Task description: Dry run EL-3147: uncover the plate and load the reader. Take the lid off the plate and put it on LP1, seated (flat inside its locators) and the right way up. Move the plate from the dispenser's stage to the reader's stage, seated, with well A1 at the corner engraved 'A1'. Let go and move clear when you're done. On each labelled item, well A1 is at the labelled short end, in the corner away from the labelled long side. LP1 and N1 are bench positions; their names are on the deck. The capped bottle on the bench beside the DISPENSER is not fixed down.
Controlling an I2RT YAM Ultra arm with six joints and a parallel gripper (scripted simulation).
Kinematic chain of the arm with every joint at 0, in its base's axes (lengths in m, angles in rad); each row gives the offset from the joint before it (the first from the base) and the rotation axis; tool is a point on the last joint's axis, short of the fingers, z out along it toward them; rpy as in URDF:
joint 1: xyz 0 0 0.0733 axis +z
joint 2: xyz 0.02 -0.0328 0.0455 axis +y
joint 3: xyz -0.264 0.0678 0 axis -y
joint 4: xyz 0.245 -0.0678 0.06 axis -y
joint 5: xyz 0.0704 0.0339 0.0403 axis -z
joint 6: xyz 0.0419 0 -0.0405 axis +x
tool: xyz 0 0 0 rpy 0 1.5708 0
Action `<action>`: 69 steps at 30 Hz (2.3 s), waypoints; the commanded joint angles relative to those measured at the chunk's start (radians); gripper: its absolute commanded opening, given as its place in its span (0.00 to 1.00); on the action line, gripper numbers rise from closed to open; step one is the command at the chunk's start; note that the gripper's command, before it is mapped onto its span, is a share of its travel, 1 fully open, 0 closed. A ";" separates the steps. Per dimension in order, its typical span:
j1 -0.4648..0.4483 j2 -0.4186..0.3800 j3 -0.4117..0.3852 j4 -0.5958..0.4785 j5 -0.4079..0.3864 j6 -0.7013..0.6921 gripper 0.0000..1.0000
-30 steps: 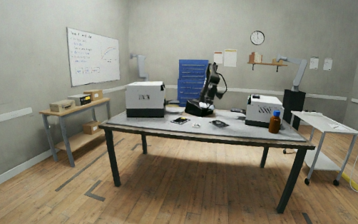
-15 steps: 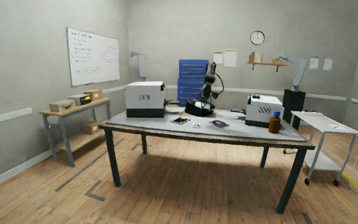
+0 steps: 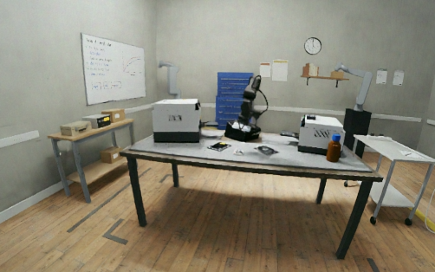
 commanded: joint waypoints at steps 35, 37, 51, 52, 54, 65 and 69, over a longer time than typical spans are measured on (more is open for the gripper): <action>-0.282 0.015 -0.021 -0.024 -0.043 -0.039 0.86; -0.291 0.020 -0.010 -0.025 -0.044 -0.038 0.86; -0.410 0.043 -0.020 -0.030 -0.058 -0.041 0.86; -0.410 0.043 -0.020 -0.030 -0.058 -0.041 0.86; -0.419 0.029 -0.019 -0.029 -0.059 -0.033 0.86; -0.514 0.048 -0.013 -0.033 -0.070 -0.033 0.86; -0.538 0.046 -0.020 -0.033 -0.071 -0.062 0.86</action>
